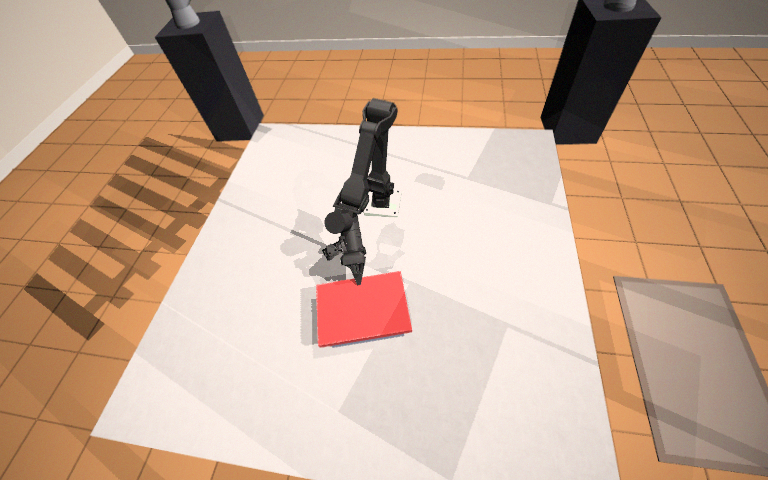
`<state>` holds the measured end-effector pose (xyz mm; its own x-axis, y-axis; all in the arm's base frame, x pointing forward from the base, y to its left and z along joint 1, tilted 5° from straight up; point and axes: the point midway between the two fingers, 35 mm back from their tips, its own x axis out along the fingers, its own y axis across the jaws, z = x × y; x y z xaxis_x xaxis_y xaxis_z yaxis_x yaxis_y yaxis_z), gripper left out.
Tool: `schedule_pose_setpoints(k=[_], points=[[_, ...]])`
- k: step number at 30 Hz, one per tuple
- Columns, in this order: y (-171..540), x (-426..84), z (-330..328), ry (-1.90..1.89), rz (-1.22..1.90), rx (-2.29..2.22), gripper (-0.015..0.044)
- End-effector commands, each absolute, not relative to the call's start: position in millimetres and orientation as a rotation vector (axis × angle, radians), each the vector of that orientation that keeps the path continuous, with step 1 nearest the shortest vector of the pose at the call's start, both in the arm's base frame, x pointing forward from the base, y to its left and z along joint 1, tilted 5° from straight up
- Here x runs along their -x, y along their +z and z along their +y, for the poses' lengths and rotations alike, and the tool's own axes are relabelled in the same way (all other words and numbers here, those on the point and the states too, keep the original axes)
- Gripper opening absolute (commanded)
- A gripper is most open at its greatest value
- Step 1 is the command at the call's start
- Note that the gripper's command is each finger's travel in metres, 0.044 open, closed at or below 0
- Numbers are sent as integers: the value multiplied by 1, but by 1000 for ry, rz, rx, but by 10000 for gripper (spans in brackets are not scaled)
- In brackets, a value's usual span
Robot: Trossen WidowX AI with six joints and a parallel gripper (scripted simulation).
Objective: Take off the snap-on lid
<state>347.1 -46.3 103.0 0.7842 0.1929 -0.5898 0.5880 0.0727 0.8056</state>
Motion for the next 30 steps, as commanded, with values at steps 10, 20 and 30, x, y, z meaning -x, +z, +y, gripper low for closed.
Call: schedule_pose_setpoints(k=[10, 20, 30], points=[[104, -347, -46, -332, 662, -1498, 0], [106, -346, -46, -332, 662, -1498, 0], [108, -345, -46, -332, 662, -1498, 0]])
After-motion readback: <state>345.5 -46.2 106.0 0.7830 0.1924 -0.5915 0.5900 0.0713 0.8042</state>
